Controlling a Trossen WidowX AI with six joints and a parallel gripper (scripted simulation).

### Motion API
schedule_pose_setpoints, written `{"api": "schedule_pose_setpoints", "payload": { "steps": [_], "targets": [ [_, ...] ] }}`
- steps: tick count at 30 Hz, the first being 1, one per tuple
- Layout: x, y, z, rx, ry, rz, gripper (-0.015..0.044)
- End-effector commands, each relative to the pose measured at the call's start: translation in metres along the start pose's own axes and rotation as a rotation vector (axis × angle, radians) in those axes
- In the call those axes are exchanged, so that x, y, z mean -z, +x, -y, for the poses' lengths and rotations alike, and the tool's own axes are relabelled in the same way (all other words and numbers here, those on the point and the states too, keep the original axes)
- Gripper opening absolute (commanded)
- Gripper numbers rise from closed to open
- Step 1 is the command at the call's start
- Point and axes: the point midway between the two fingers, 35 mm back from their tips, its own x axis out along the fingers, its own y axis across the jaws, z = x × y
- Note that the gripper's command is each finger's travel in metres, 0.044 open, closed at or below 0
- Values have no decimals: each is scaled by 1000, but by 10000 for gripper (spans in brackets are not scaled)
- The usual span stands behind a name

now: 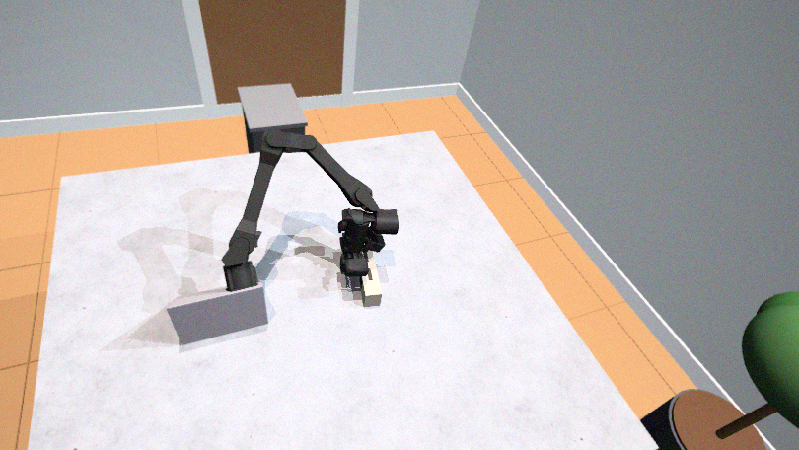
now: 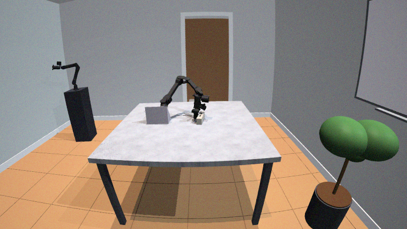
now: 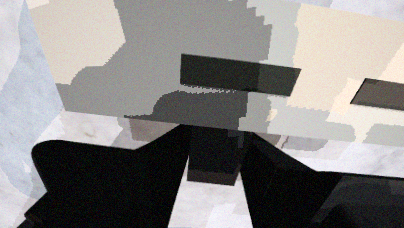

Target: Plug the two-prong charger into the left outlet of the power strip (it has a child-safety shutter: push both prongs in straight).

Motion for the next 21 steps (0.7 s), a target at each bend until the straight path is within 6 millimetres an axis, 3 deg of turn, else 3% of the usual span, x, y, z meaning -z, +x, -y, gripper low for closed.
{"api": "schedule_pose_setpoints", "payload": {
  "steps": [1, 15, 21],
  "targets": [
    [-2, -4, -1, 0, -8, 15, 0],
    [0, 0, 0, 0, -1, 0, 0],
    [0, 0, 0, 0, -1, 0, 157]
  ]
}}
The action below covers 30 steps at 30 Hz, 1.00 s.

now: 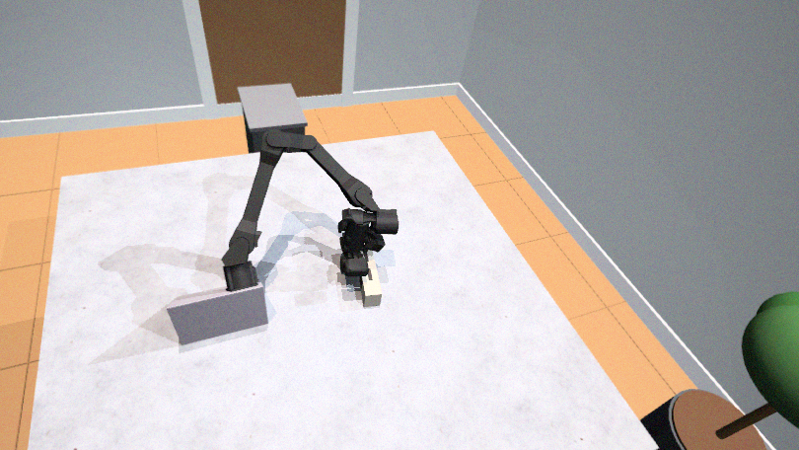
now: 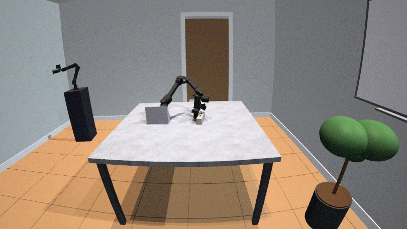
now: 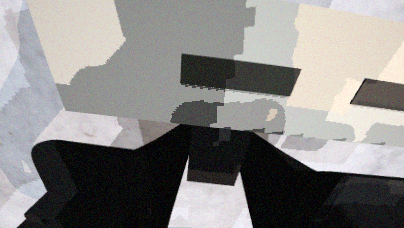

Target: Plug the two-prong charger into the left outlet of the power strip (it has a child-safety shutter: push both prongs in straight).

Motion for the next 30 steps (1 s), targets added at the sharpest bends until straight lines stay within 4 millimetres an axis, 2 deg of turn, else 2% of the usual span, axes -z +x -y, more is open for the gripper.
{"api": "schedule_pose_setpoints", "payload": {
  "steps": [1, 11, 30],
  "targets": [
    [0, 0, 0, -1, 0, 1, 184],
    [0, 0, 0, -1, 0, 1, 440],
    [6, 0, 0, -2, -3, 8, 440]
  ]
}}
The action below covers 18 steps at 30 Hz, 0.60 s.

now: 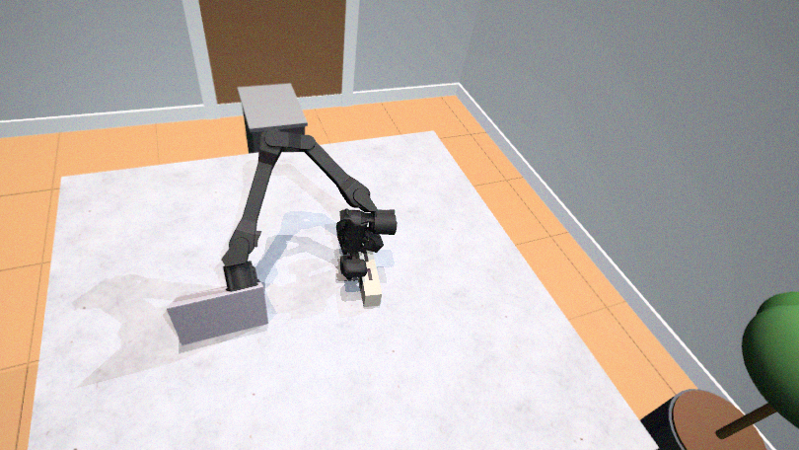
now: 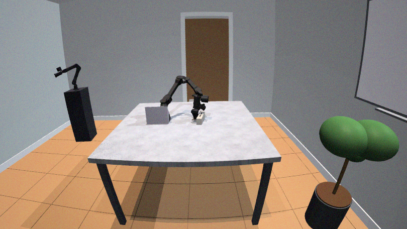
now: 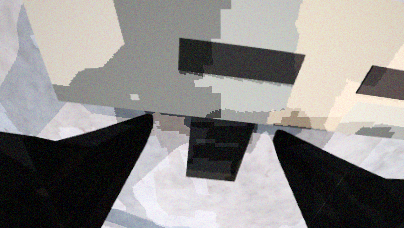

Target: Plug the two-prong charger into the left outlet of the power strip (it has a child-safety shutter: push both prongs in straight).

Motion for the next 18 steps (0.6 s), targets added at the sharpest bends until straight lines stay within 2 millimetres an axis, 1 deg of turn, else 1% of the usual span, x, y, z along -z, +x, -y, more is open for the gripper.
{"api": "schedule_pose_setpoints", "payload": {
  "steps": [1, 18],
  "targets": [
    [1, -1, -1, -2, -3, 7, 440],
    [7, 0, -1, -2, -5, 13, 440]
  ]
}}
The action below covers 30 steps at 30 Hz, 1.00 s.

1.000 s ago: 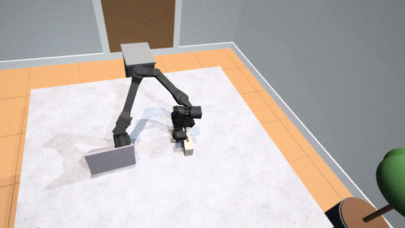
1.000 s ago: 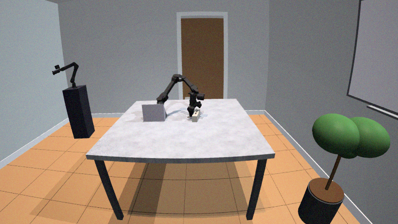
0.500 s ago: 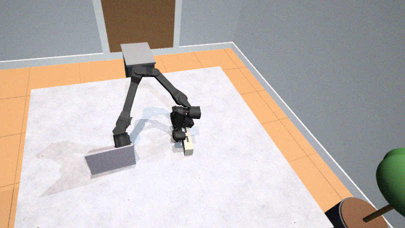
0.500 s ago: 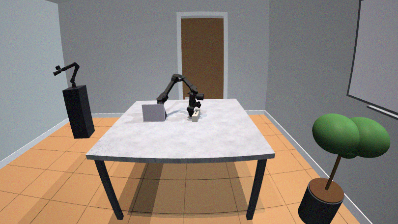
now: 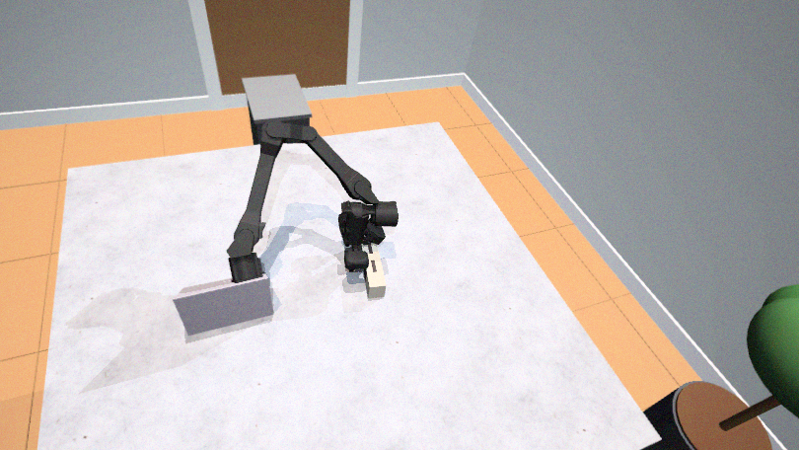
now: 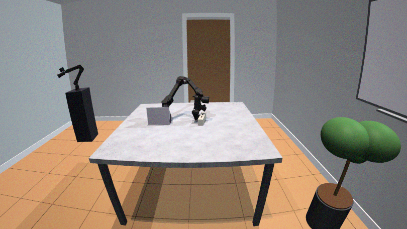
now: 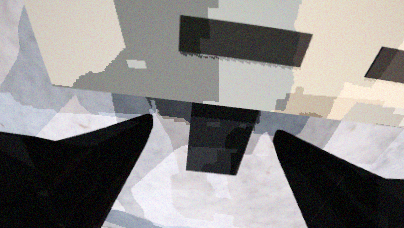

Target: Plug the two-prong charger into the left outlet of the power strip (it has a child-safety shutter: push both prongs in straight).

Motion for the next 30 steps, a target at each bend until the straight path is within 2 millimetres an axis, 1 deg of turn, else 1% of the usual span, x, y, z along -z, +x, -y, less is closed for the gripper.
{"api": "schedule_pose_setpoints", "payload": {
  "steps": [1, 30],
  "targets": [
    [1, -1, -2, -2, -3, 6, 440],
    [33, 2, -1, -2, -2, 5, 440]
  ]
}}
